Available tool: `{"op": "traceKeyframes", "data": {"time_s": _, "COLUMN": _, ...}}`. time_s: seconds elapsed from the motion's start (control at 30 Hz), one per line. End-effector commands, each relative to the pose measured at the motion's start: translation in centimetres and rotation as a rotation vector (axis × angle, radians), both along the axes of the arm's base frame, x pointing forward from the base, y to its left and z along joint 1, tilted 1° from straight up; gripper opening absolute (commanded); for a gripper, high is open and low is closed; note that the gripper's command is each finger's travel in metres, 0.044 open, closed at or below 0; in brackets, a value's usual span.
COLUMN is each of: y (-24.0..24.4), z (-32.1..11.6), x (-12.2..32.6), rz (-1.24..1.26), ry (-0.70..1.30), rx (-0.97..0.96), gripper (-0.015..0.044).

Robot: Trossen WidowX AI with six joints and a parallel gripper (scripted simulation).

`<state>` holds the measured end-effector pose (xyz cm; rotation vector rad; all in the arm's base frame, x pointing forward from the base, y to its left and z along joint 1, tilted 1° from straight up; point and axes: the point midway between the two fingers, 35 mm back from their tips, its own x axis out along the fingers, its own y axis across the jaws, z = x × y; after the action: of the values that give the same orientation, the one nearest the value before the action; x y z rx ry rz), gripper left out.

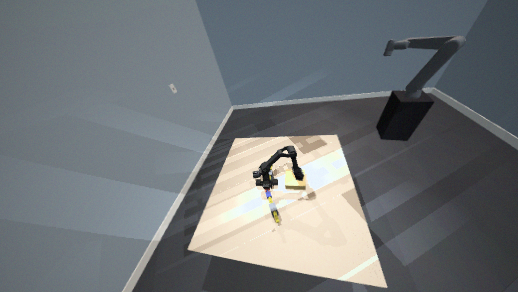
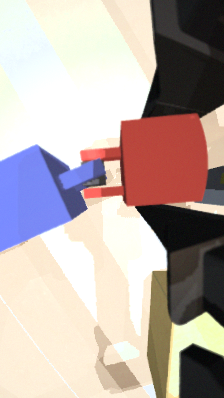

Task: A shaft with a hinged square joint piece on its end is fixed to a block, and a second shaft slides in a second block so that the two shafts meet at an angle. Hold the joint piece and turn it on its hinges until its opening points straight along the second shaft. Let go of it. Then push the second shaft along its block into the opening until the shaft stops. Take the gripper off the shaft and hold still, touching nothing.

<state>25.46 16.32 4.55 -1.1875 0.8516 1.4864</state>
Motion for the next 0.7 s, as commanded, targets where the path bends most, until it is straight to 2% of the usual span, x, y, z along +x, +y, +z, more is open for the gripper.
{"op": "traceKeyframes", "data": {"time_s": 0.0, "y": -0.01, "z": -0.01, "x": 0.0, "rz": 0.0, "ry": 0.0, "rx": -0.001, "gripper": 0.0357}}
{"op": "traceKeyframes", "data": {"time_s": 0.1, "y": -0.01, "z": -0.01, "x": 0.0, "rz": 0.0, "ry": 0.0, "rx": -0.001, "gripper": 0.0436}}
{"op": "traceKeyframes", "data": {"time_s": 0.13, "y": -0.01, "z": -0.01, "x": 0.0, "rz": 0.0, "ry": 0.0, "rx": -0.001, "gripper": 0.044}}
{"op": "traceKeyframes", "data": {"time_s": 0.53, "y": -0.01, "z": -0.01, "x": 0.0, "rz": 0.0, "ry": 0.0, "rx": -0.001, "gripper": 0.044}}
{"op": "traceKeyframes", "data": {"time_s": 0.67, "y": 0.02, "z": 0.23, "x": -0.1, "rz": -0.007, "ry": -0.003, "rx": -0.083, "gripper": 0.044}}
